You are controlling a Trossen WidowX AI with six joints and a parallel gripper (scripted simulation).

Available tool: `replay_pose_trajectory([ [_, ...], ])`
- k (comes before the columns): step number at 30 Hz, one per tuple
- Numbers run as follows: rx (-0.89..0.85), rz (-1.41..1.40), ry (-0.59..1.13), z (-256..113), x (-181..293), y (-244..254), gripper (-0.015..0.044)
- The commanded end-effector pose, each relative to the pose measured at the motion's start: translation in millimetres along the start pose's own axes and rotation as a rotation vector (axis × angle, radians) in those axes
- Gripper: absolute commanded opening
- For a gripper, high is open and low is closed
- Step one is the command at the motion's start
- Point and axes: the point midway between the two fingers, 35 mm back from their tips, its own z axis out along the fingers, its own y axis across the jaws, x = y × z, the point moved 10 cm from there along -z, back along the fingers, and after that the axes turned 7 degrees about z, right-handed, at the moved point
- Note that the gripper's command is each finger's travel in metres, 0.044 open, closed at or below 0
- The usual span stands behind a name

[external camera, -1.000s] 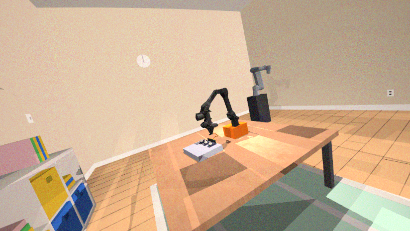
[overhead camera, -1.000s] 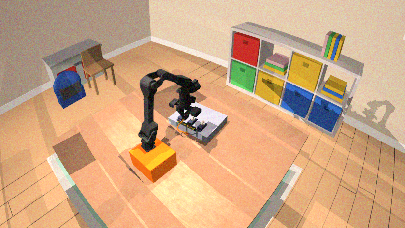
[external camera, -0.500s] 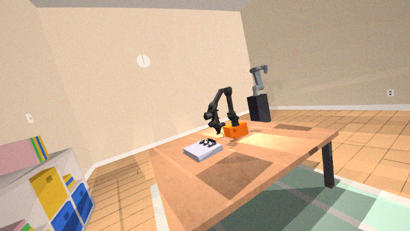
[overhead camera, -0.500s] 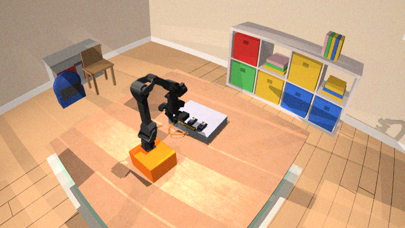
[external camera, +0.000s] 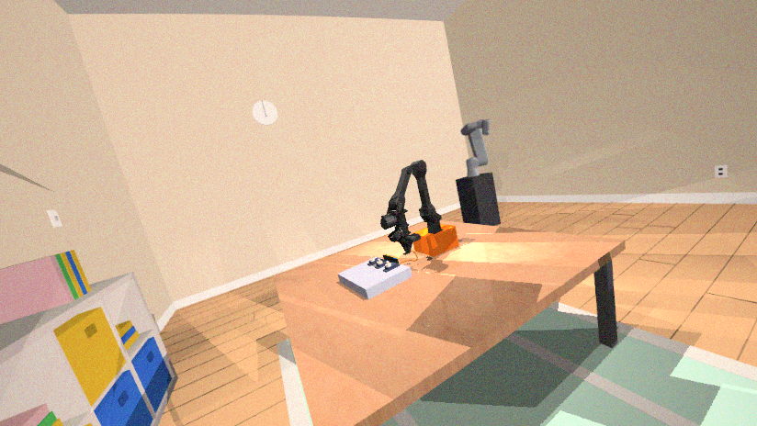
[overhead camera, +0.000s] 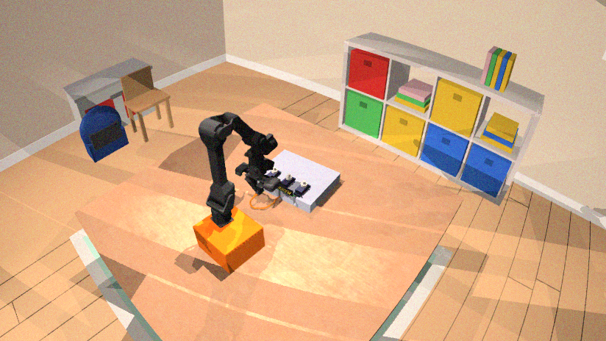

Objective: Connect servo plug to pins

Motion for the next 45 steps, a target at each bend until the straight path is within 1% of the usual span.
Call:
replay_pose_trajectory([
  [1, 0.003, 0.004, -0.006, 3, -1, 0, 0.0000],
  [12, 0.003, 0.004, -0.009, -1, -33, 6, 0.0000],
  [45, 0.002, 0.004, -0.010, -1, -52, 7, 0.0000],
])
